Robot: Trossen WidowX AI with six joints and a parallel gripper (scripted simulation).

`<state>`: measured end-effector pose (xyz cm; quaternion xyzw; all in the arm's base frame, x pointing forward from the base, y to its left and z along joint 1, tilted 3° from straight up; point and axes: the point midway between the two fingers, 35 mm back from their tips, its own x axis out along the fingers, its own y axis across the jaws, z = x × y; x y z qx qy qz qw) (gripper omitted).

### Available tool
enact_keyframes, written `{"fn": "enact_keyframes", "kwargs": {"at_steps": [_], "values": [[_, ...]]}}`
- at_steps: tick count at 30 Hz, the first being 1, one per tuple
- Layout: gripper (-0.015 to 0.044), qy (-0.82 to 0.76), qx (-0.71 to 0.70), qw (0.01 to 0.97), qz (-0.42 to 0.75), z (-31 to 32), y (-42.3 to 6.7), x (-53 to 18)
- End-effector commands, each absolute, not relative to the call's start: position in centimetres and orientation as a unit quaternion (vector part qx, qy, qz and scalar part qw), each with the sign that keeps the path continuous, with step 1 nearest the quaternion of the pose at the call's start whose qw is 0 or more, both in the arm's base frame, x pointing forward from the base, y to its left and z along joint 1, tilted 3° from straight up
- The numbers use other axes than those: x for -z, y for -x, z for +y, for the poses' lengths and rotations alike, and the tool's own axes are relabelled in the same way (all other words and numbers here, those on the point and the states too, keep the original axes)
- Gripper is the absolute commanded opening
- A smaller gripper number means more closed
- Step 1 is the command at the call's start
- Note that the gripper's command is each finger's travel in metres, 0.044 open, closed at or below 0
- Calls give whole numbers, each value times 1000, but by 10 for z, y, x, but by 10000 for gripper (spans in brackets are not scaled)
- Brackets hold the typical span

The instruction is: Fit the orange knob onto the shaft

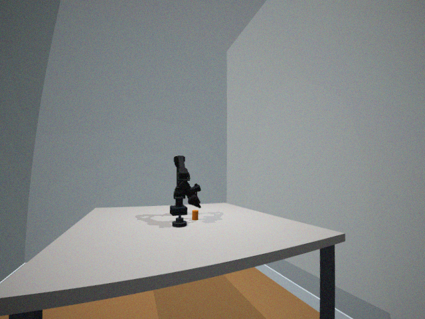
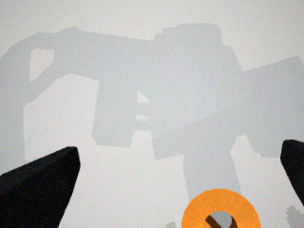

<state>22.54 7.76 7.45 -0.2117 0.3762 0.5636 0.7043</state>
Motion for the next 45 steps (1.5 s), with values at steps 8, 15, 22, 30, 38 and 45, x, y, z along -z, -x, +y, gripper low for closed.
{"fn": "enact_keyframes", "kwargs": {"at_steps": [8, 15, 22, 30, 38, 45], "values": [[440, 425, -379, 596, 565, 67, -228, -117], [440, 425, -379, 596, 565, 67, -228, -117], [440, 382, -338, 625, 591, 67, -228, -117], [440, 116, -89, 723, 675, 66, -227, -115], [440, 64, -41, 730, 680, 66, -227, -115], [440, 64, -41, 730, 680, 66, -227, -115]]}}
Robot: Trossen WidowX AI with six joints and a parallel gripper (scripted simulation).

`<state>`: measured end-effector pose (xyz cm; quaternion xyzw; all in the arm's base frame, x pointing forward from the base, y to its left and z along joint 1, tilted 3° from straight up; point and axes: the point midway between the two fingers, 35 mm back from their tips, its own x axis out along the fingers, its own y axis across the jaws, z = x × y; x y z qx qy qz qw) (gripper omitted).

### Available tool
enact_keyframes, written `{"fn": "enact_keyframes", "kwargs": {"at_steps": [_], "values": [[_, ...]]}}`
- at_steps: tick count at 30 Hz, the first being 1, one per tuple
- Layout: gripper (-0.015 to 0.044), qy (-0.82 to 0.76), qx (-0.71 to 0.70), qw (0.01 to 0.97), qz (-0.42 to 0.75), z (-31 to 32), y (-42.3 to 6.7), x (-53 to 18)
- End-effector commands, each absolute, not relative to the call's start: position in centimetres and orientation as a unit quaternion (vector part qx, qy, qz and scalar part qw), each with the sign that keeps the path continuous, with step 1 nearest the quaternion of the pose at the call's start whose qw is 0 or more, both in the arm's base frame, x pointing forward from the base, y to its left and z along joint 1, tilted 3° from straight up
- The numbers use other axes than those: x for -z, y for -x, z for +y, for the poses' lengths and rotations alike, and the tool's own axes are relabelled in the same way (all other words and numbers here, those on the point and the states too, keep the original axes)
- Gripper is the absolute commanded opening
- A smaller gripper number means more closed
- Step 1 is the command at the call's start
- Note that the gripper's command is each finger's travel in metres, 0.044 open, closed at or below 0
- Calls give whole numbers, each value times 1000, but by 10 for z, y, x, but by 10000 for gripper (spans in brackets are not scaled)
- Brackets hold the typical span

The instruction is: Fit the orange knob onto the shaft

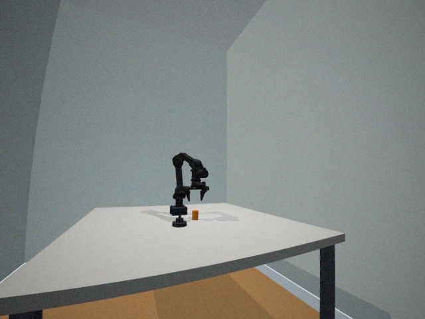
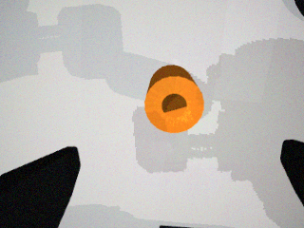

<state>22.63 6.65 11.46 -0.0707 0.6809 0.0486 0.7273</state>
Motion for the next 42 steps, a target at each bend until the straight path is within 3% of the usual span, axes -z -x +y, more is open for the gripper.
{"fn": "enact_keyframes", "kwargs": {"at_steps": [1, 42], "values": [[440, 64, -41, 730, 680, 66, -227, -113], [440, 65, -41, 729, 680, 64, -237, -28]]}}
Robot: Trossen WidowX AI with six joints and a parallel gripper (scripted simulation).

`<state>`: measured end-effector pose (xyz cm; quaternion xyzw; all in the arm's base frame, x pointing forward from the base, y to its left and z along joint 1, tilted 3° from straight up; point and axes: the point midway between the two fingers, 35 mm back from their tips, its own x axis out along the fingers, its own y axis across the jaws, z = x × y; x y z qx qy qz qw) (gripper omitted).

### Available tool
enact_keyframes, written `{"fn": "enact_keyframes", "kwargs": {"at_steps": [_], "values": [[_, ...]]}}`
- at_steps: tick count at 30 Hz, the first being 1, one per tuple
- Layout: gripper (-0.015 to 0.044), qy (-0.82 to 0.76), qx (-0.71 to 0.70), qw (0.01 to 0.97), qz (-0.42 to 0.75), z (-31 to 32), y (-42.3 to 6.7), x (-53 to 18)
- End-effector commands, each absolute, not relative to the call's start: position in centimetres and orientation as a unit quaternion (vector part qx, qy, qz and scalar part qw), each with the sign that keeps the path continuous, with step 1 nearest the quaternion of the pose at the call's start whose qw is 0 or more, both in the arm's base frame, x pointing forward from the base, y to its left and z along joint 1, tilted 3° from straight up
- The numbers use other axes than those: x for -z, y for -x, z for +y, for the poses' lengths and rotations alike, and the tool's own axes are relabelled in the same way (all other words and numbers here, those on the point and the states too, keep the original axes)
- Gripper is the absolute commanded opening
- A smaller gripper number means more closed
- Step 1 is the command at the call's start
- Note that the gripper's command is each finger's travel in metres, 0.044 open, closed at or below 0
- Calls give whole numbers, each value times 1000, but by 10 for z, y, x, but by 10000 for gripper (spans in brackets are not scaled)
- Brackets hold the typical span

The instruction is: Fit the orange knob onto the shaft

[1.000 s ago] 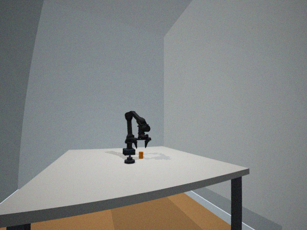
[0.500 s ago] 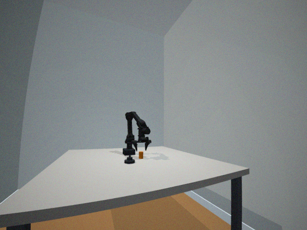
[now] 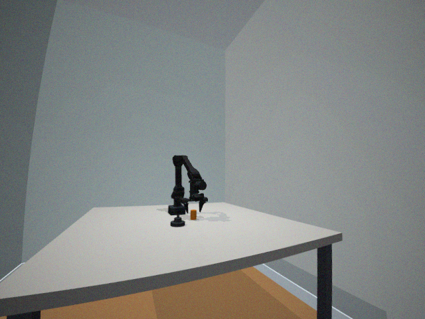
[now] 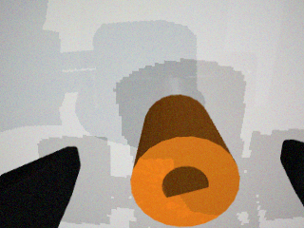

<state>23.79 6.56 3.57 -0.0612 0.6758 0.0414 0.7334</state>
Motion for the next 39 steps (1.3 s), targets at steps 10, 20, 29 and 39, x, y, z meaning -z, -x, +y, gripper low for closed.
{"fn": "enact_keyframes", "kwargs": {"at_steps": [10, 20, 29, 39], "values": [[440, 65, -40, 730, 680, 64, -237, -12], [414, 65, -40, 730, 680, 63, -236, 0], [177, 65, -40, 730, 680, 63, -236, 0], [32, 64, -40, 730, 680, 64, -238, -9]]}}
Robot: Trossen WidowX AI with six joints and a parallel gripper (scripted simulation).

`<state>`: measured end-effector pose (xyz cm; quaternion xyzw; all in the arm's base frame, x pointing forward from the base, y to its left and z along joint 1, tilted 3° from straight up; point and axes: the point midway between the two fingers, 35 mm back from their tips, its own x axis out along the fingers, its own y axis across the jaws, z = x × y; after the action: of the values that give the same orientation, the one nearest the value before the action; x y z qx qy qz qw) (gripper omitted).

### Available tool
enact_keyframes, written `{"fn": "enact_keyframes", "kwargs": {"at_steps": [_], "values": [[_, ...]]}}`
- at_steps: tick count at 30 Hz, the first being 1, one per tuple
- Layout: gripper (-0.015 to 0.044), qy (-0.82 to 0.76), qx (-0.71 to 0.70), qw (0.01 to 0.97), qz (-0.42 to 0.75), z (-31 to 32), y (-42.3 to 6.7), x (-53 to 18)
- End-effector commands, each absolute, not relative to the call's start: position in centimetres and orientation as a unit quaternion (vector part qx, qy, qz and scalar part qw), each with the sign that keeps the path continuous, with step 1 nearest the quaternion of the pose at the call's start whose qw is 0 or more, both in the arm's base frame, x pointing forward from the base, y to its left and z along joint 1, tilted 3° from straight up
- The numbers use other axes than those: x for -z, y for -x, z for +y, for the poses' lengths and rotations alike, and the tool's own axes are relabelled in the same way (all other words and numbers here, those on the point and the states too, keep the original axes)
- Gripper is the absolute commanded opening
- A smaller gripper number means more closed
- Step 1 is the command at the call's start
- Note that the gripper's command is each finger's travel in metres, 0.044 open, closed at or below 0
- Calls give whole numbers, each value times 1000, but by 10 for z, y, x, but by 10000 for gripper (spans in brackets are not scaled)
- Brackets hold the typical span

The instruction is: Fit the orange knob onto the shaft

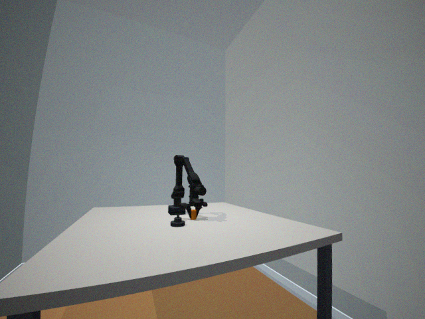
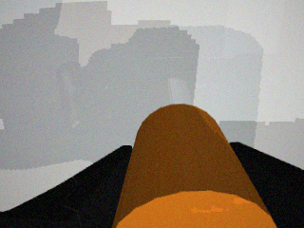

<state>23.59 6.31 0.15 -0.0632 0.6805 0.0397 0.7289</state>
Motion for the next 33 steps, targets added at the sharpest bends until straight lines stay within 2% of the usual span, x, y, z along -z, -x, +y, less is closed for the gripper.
{"fn": "enact_keyframes", "kwargs": {"at_steps": [1, 20, 33], "values": [[6, 64, -40, 730, 680, 65, -239, -15], [0, 64, -41, 730, 680, 69, -224, -136], [0, 55, -29, 731, 679, 60, -236, -138]]}}
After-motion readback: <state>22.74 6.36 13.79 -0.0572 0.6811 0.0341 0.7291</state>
